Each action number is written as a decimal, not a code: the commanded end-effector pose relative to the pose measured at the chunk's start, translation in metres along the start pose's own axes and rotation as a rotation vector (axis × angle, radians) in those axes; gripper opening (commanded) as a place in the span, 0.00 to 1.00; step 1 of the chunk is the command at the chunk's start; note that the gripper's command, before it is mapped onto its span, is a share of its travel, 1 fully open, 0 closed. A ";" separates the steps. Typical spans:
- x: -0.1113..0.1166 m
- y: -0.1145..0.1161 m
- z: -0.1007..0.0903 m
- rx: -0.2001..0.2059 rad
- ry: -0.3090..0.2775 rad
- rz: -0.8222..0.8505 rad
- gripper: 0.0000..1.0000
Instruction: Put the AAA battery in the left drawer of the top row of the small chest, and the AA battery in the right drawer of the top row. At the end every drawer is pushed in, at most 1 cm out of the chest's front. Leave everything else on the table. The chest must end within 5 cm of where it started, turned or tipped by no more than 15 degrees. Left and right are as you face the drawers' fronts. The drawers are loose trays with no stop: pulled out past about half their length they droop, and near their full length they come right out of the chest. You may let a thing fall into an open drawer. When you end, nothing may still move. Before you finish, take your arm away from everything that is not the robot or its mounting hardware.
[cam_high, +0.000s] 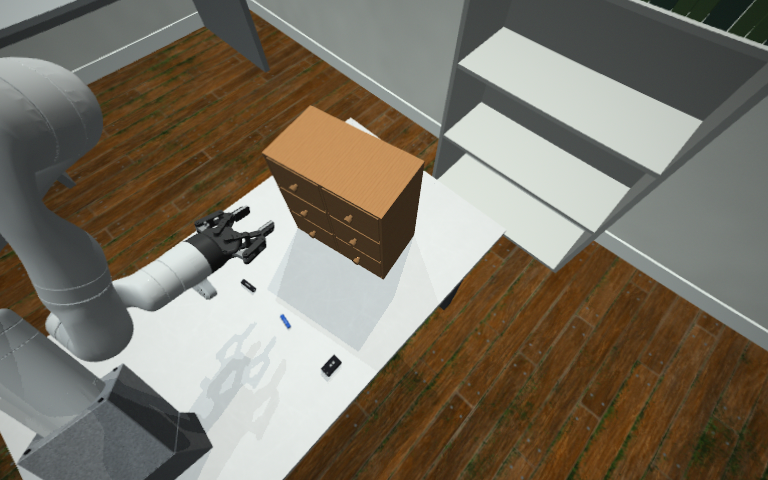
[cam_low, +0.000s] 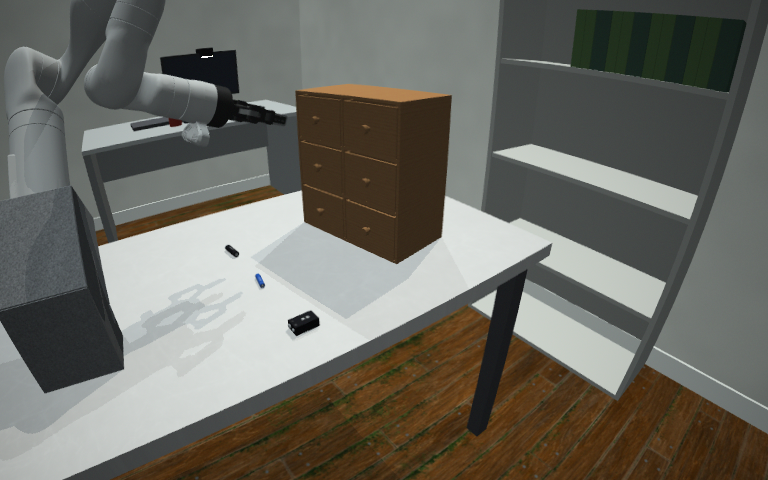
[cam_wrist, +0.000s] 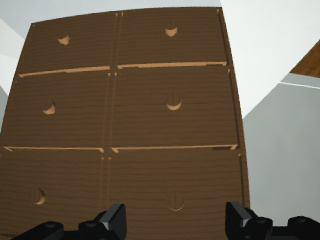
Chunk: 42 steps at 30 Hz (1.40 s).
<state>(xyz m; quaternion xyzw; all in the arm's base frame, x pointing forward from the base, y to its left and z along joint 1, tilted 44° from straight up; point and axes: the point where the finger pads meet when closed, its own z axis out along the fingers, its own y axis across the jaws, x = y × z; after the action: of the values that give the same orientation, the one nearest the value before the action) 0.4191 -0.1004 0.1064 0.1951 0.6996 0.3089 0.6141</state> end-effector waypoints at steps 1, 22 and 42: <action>-0.001 0.000 0.000 0.000 -0.001 -0.001 0.33; -0.001 0.000 0.003 0.000 -0.001 -0.001 0.33; -0.003 0.000 0.055 0.000 -0.001 -0.001 0.33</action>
<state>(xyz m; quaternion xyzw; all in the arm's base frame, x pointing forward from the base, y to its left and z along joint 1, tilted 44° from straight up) 0.4668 -0.0961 0.1025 0.2031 0.6999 0.3071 0.6120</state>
